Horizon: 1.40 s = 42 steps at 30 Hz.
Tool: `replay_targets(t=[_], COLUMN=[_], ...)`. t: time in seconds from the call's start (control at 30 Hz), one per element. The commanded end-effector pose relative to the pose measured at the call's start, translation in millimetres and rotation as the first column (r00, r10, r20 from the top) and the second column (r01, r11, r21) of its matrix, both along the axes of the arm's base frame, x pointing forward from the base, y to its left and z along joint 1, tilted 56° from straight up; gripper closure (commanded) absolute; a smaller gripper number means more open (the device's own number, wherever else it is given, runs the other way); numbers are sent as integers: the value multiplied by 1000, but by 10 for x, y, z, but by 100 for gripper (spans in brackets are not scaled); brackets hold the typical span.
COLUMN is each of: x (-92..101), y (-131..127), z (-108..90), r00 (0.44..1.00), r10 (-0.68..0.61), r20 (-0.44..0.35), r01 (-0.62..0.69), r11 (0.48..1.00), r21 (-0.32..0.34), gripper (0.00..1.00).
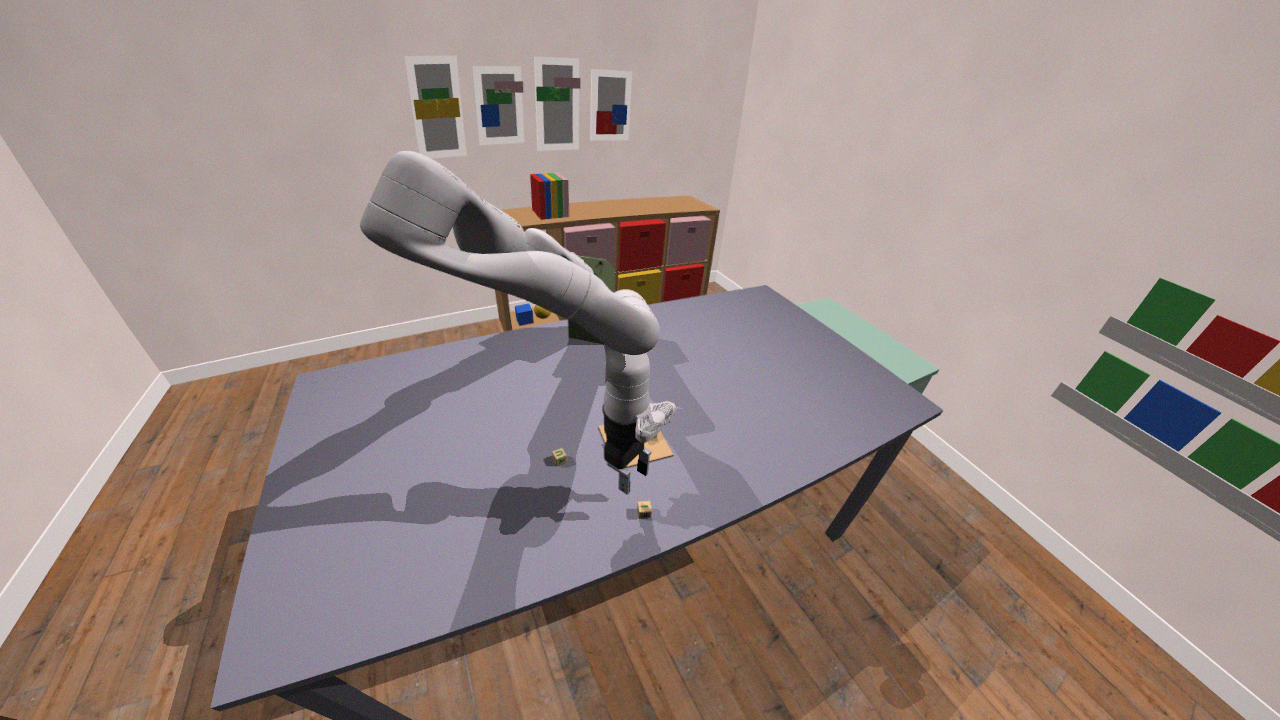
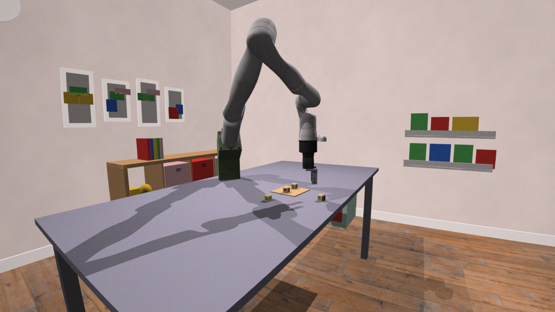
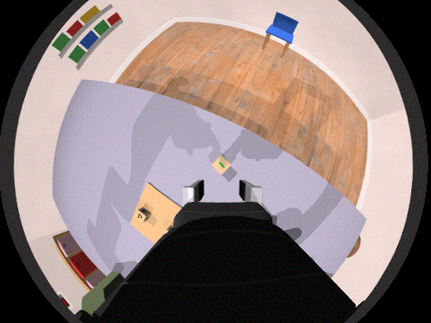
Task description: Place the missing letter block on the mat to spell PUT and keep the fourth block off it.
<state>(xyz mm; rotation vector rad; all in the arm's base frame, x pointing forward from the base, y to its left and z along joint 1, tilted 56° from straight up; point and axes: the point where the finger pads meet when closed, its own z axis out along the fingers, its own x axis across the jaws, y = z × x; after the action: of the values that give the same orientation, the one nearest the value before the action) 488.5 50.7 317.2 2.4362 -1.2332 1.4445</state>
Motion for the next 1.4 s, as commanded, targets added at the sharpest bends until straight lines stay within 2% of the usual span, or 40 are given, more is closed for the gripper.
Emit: replay_targets(t=[0.0, 0.33, 0.43, 0.63, 0.9, 0.97, 1.17, 1.37], x=[-6, -109, -138, -400, -890, -890, -1195, -1343], y=[-76, -608, -678, -1086, -1475, -1475, -1617, -1669], z=[18, 41, 41, 6, -162, -162, -314, -397], r00=[1000, 993, 991, 970, 921, 921, 881, 859], r10=[4, 105, 119, 201, 274, 274, 294, 299], r20=[-1, -55, -64, -137, -278, -278, -370, -415], r01=[-4, -110, -126, -228, -362, -362, -435, -469], r11=[1000, 989, 986, 949, 865, 865, 810, 783], r21=[-5, -97, -112, -218, -346, -346, -394, -408], gripper=[0, 0, 0, 0, 0, 0, 0, 0])
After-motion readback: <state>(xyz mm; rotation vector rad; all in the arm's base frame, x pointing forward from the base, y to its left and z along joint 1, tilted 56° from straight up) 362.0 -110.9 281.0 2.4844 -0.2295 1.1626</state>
